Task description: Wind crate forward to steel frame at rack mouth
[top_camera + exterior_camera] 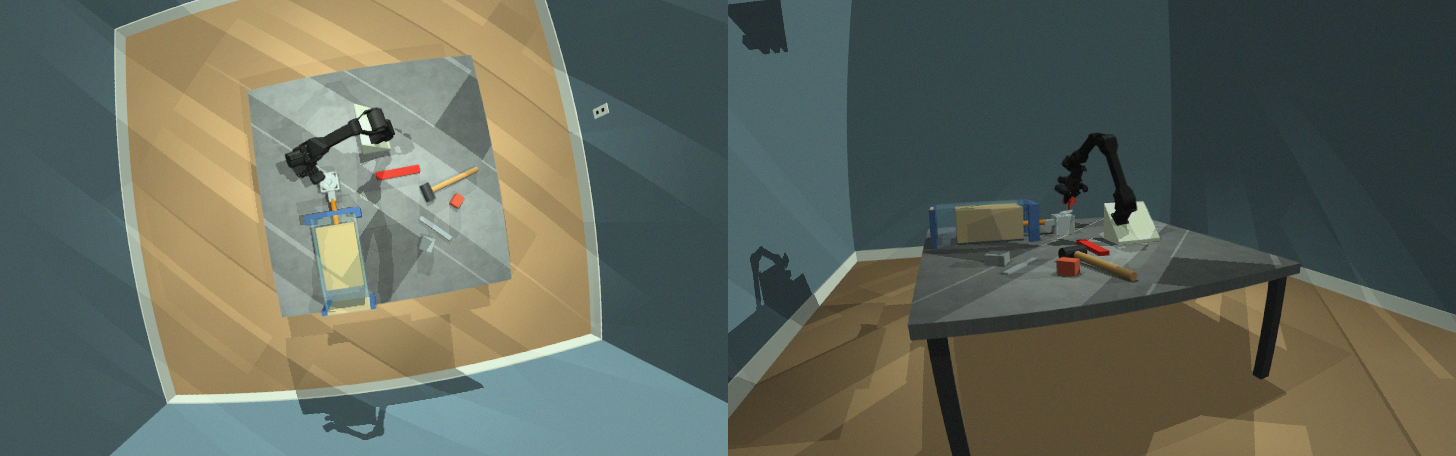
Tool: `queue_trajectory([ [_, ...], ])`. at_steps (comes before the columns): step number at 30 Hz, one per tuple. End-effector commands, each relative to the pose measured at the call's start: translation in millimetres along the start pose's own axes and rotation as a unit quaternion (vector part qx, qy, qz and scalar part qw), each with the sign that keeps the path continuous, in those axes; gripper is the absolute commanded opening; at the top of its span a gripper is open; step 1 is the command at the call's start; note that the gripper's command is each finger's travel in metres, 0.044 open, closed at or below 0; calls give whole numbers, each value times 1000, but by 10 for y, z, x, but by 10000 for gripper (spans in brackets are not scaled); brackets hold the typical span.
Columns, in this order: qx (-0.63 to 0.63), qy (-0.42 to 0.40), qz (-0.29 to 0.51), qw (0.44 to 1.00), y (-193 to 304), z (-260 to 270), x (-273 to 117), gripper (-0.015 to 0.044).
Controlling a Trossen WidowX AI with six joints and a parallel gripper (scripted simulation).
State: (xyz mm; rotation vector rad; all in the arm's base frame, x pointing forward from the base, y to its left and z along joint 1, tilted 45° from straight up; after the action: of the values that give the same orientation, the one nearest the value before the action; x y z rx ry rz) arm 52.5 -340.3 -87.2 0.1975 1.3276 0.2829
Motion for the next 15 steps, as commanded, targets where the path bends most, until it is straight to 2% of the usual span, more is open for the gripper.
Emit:
queue_trajectory([
  [1,-8,-11,-5,1000,-88,106,80,0],
  [15,-9,-12,-5,1000,-174,232,125,0],
])
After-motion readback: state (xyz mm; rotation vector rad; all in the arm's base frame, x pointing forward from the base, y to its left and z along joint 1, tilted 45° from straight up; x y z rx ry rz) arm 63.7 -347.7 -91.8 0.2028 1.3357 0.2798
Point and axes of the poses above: the point midway between the two fingers, 35 mm back from their tips, its own x axis out along the fingers, its own z axis across the jaws, y = z × x, the point moved 10 cm from there along -x, back along the fingers, and after that the axes turned 10 degrees about x, right-handed, at the moved point
